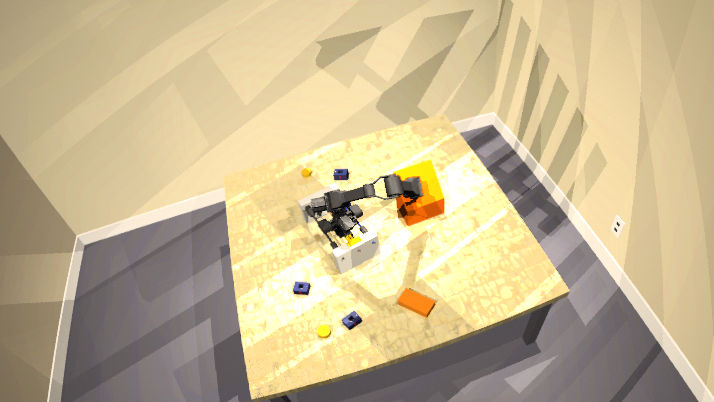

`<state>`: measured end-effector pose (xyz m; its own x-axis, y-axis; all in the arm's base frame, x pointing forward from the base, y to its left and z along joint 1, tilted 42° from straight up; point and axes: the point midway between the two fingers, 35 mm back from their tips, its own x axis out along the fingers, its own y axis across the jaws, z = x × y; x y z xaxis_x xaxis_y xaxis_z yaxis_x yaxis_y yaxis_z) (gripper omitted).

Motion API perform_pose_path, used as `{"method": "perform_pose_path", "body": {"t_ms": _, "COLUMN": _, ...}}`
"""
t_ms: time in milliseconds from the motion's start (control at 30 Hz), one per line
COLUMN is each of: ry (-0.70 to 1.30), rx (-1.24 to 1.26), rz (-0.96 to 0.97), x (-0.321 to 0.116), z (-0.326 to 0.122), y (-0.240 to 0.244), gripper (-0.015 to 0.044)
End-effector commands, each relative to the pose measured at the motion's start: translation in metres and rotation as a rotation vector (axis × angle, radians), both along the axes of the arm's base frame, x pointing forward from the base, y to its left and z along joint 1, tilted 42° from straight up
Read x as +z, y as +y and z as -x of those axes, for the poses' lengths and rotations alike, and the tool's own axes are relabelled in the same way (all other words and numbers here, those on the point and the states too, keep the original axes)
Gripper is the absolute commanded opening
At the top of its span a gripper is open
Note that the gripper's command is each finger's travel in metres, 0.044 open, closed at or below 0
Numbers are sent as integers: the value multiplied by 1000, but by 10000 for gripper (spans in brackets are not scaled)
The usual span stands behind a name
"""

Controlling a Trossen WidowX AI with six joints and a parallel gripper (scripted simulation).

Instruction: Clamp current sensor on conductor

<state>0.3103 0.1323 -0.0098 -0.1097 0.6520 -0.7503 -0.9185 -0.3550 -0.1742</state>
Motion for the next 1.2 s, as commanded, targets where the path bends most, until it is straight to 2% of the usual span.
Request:
{"method": "perform_pose_path", "body": {"t_ms": 0, "ry": 4, "rx": -2, "rz": -3, "x": -3, "z": 1, "y": 3, "gripper": 0}}
{"method": "perform_pose_path", "body": {"t_ms": 100, "ry": 2, "rx": 0, "rz": -2, "x": -6, "z": 2, "y": 5, "gripper": 0}}
{"method": "perform_pose_path", "body": {"t_ms": 433, "ry": -2, "rx": -3, "rz": -2, "x": -2, "z": -1, "y": 1, "gripper": 257}}
{"method": "perform_pose_path", "body": {"t_ms": 1167, "ry": -2, "rx": -3, "rz": -2, "x": -2, "z": -1, "y": 1, "gripper": 257}}
